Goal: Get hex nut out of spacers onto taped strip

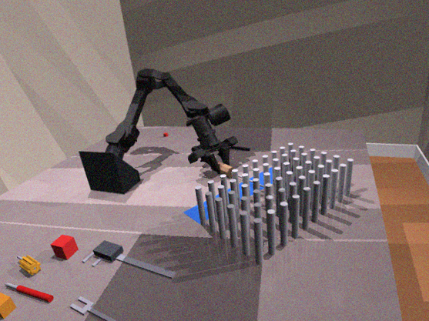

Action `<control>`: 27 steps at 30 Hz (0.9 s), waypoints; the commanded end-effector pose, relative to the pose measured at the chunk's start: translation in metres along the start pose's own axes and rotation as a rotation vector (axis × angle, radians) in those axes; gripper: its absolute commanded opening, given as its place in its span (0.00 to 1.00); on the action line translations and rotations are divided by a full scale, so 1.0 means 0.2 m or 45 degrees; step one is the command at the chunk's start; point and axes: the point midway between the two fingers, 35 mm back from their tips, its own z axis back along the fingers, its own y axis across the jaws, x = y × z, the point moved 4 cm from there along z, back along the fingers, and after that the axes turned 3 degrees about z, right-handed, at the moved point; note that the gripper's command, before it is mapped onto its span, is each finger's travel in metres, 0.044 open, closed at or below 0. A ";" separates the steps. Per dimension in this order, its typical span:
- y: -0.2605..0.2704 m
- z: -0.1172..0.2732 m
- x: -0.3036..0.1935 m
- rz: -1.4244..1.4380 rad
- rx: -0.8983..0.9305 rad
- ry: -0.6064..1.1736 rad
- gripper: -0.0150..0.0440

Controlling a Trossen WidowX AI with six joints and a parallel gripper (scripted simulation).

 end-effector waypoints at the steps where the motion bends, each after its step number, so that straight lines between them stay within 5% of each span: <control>1: 0.00 0.01 0.01 -0.008 0.006 0.008 0.25; 27: 0.00 0.05 0.08 -0.008 0.006 0.007 0.25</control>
